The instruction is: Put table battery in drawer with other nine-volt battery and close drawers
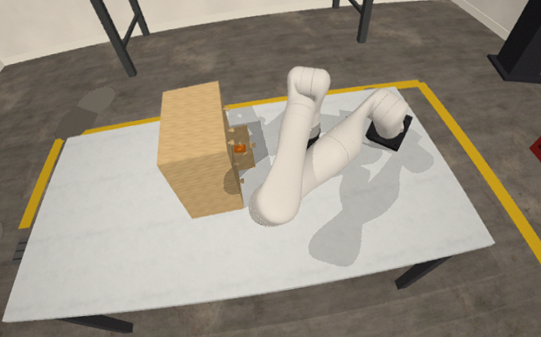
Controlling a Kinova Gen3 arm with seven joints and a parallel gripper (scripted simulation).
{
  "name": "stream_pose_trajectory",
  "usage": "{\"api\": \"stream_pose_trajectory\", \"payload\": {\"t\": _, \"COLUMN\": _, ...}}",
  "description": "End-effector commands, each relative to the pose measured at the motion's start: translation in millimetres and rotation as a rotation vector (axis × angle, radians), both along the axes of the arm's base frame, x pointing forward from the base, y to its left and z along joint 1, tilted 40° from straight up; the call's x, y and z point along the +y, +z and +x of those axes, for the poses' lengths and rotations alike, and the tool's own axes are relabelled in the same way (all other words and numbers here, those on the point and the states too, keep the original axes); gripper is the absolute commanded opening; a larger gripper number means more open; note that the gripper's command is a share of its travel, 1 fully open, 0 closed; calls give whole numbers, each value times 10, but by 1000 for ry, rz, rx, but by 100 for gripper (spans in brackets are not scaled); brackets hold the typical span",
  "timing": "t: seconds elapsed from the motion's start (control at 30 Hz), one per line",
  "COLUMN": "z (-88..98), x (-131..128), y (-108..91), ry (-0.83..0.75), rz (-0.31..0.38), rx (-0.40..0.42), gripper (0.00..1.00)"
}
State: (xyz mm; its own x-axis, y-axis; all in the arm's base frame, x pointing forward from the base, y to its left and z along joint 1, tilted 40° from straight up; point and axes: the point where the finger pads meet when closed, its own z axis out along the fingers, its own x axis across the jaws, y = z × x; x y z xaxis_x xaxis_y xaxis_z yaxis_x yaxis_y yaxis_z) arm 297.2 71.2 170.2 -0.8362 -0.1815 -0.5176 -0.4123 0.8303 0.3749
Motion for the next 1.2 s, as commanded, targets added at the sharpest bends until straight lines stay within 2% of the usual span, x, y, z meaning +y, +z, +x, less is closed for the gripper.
{"api": "stream_pose_trajectory", "payload": {"t": 0.0, "z": 18, "x": -47, "y": 5, "ry": 9, "rz": -3, "rx": -17, "gripper": 51}}
{"api": "stream_pose_trajectory", "payload": {"t": 1.17, "z": 133, "x": -348, "y": -148, "ry": 323, "rz": -154, "rx": -233, "gripper": 51}}
